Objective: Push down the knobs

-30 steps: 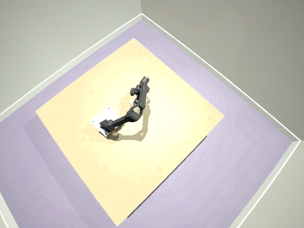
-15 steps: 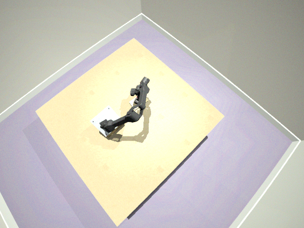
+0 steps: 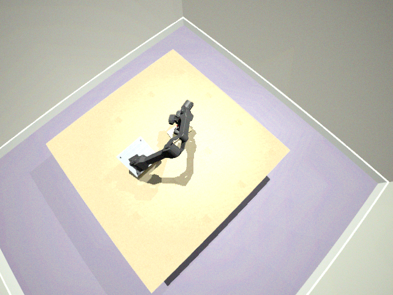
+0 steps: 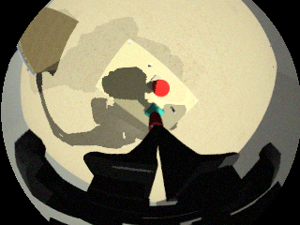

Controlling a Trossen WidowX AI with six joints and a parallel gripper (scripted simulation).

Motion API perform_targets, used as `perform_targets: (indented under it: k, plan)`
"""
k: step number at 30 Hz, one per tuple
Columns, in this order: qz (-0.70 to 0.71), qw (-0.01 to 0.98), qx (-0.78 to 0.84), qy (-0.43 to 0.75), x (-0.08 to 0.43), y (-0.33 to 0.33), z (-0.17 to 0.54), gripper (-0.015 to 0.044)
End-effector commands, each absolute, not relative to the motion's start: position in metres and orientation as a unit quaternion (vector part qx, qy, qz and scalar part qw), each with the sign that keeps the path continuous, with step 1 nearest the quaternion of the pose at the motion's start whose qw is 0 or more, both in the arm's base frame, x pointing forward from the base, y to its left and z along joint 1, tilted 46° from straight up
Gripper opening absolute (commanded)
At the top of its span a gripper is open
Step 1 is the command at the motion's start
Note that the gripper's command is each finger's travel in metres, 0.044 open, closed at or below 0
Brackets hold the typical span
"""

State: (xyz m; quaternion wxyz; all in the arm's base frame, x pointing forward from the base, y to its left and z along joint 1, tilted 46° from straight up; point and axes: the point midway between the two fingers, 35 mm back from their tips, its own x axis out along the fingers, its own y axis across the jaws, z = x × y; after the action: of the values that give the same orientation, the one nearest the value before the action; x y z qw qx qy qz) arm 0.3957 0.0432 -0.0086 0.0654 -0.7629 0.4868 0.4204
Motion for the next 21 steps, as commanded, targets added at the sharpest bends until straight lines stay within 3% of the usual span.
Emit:
perform_targets:
  k: [1, 21]
  plan:
    - [0.418, 0.068, -0.759, 0.495, 0.3983, 0.0327, -0.0155, 0.0]
    - [0.418, 0.068, -0.759, 0.495, 0.3988, 0.0305, -0.0177, 0.0]
